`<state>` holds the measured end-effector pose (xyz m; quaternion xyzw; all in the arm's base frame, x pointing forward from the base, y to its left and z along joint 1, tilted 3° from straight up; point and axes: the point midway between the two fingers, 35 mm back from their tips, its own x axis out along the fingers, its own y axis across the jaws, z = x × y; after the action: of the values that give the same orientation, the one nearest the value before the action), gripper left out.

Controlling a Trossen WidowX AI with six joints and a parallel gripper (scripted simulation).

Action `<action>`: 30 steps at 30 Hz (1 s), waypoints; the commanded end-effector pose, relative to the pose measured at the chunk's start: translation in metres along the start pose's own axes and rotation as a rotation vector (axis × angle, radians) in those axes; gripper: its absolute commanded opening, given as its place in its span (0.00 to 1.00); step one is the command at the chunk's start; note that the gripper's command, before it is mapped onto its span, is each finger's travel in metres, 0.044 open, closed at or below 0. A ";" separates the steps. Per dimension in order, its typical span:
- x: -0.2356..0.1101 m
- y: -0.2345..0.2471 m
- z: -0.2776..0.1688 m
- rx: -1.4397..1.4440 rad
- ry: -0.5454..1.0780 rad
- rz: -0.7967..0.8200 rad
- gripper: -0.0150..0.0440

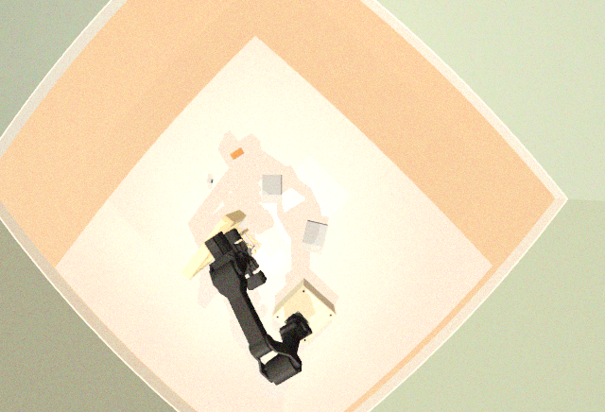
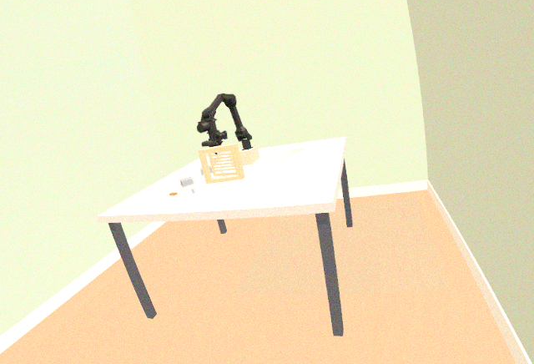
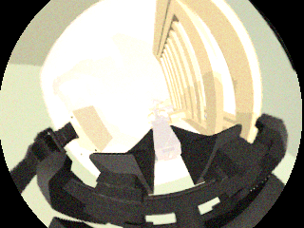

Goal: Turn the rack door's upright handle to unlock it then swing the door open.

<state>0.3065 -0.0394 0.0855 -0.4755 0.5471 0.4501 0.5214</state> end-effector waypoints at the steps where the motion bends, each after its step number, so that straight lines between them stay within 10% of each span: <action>1: 0.001 0.010 0.003 0.099 -0.005 -0.002 0.27; 30: 0.001 0.075 0.036 0.544 -0.007 0.006 0.27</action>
<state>0.2431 -0.0001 0.0828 -0.3357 0.6397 0.3086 0.6188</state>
